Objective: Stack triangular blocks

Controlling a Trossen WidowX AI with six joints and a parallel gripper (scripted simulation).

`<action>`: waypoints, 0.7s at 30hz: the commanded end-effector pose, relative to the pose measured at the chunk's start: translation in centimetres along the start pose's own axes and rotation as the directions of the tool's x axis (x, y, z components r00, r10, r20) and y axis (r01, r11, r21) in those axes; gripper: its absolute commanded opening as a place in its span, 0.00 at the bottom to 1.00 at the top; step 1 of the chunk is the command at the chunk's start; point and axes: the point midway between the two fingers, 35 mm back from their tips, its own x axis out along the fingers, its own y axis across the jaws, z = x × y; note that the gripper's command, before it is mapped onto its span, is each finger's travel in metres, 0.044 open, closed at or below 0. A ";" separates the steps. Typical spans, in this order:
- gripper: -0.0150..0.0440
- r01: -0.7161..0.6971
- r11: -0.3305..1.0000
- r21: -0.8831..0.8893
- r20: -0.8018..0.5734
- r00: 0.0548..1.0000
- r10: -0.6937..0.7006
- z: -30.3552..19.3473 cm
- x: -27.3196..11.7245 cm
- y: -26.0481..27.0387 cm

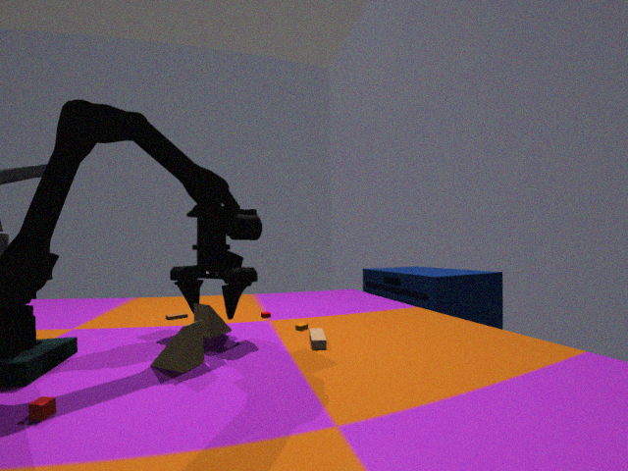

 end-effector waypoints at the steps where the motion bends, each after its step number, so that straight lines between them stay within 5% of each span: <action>1: 1.00 -0.001 1.000 0.004 -0.013 1.000 0.001 -0.3 1.0 0.1; 15: 1.00 -0.001 1.000 0.004 -0.013 1.000 0.001 -0.5 3.0 0.3; 21: 0.73 -0.001 1.000 0.004 -0.013 1.000 0.001 -0.5 3.0 0.3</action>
